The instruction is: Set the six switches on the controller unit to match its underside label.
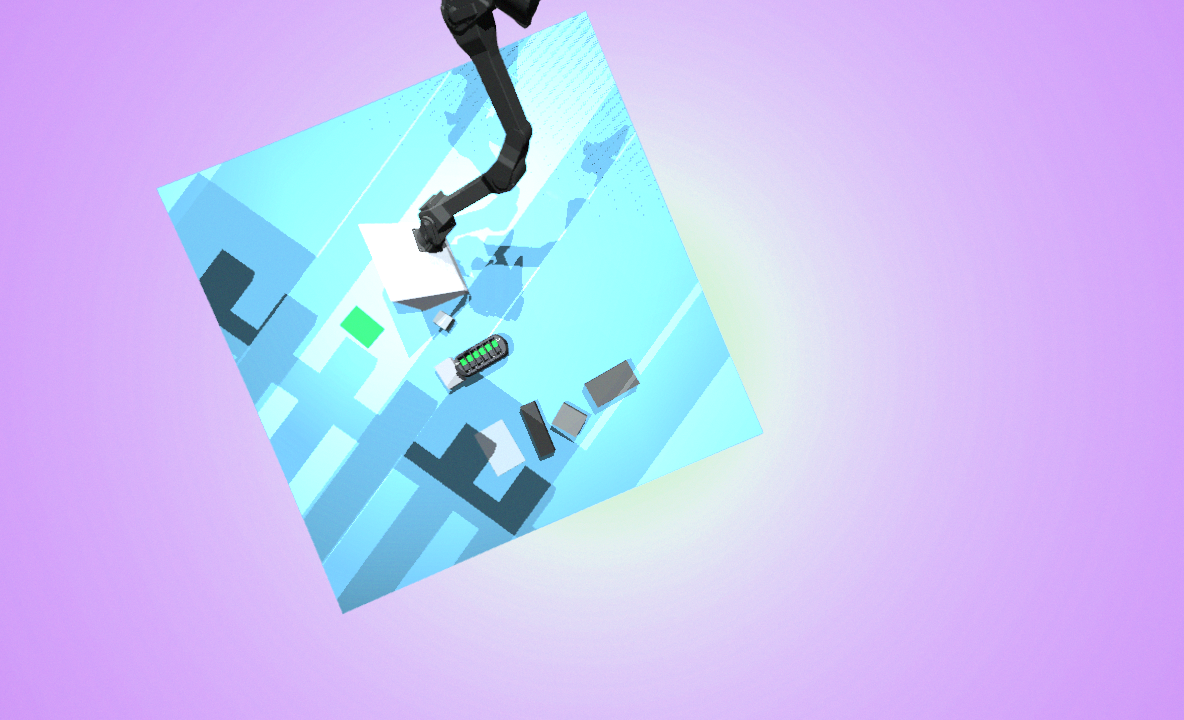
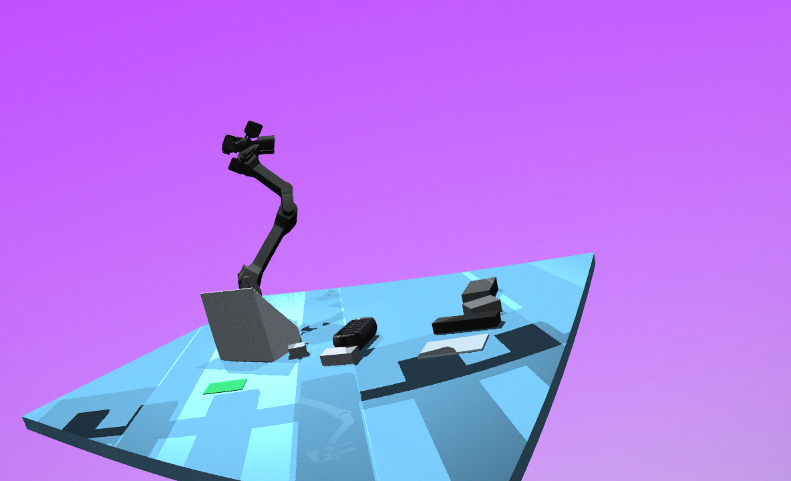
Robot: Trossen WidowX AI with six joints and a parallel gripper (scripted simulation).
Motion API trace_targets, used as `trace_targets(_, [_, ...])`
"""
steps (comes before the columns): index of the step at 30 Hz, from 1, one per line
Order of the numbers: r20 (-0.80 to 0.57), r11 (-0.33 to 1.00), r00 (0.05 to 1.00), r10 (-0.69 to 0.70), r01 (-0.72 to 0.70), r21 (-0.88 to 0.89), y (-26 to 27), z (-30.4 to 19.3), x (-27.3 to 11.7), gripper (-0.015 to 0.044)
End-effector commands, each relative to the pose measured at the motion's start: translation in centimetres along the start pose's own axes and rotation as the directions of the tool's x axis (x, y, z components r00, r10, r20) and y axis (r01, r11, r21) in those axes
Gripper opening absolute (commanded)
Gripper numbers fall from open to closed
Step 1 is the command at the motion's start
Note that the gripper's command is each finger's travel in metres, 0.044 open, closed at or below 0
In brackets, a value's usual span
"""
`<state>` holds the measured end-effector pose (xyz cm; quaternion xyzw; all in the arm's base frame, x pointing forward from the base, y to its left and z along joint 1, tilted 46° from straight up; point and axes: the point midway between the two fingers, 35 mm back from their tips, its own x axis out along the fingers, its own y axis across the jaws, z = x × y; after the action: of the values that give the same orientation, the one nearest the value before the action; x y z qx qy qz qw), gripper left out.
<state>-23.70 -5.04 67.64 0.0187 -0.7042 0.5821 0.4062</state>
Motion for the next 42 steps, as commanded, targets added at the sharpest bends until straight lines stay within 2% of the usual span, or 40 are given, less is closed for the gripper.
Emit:
trace_targets(1, [0.000, 1.000, 1.000, 0.000, 0.000, 0.000, 0.0, 0.0, 0.0, 0.0374])
trace_targets(6, [0.030, 1.000, 1.000, -0.003, 0.003, 0.001, 0.0, 0.9, -0.3, 0.0243])
trace_targets(15, [0.310, 0.999, 0.950, -0.038, 0.025, 0.045, -0.7, 9.2, -4.6, 0.0006])
trace_targets(22, [0.516, 0.996, 0.853, -0.078, 0.044, 0.077, -1.8, 15.2, -9.4, 0.0000])
trace_targets(28, [0.690, 0.991, 0.715, -0.114, 0.030, 0.133, -3.1, 20.0, -15.5, 0.0000])
trace_targets(34, [0.836, 0.985, 0.525, -0.158, 0.027, 0.169, -4.7, 23.8, -22.9, 0.0000])
trace_targets(42, [0.954, 0.976, 0.207, -0.217, 0.035, 0.215, -7.3, 25.9, -34.4, 0.0000])
